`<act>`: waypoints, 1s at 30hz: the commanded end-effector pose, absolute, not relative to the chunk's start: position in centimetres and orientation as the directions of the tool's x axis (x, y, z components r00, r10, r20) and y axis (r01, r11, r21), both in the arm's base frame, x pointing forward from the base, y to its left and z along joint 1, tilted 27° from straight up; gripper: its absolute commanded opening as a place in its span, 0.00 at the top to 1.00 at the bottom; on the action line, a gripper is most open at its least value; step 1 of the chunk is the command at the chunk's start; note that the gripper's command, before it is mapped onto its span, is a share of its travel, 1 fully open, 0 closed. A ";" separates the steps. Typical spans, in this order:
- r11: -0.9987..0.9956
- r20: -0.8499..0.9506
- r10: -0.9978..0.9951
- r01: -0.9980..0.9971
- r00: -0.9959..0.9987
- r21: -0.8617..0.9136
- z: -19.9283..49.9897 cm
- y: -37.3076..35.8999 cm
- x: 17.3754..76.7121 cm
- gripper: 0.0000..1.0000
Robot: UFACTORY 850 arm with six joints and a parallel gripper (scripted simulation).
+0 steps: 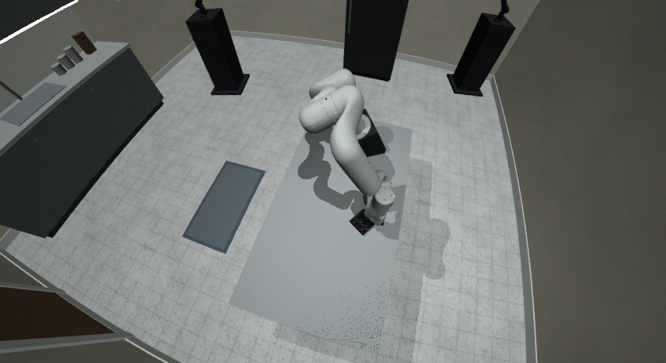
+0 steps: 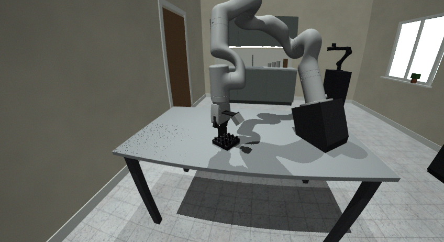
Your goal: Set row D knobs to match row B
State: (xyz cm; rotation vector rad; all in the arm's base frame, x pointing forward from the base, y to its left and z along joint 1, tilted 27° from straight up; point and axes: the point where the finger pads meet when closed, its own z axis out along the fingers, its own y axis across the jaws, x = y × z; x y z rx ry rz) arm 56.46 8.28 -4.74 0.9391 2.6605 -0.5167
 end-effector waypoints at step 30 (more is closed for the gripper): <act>-0.210 -0.360 0.884 0.941 0.298 0.264 -4.0 8.7 56.4 0.81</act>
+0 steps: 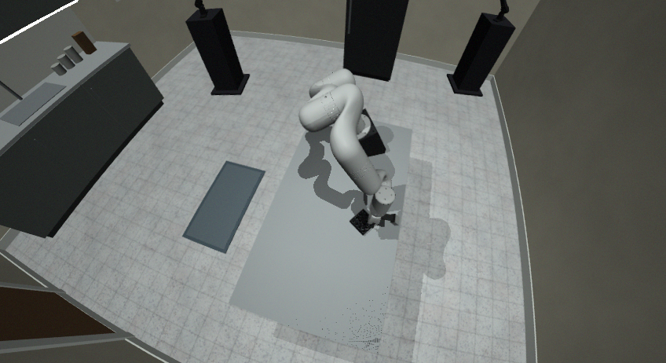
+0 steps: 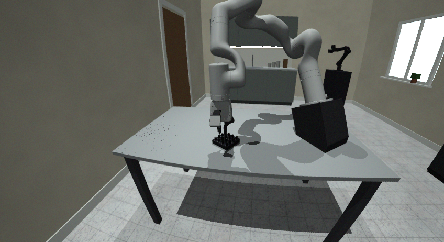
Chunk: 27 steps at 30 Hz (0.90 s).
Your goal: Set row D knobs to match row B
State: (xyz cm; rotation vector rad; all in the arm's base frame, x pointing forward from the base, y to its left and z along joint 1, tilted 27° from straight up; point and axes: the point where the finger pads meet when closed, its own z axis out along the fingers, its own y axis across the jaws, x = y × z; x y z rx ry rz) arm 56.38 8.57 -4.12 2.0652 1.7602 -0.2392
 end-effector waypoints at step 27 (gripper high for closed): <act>-0.561 -0.216 0.715 0.730 0.665 0.390 -3.7 8.8 56.4 0.81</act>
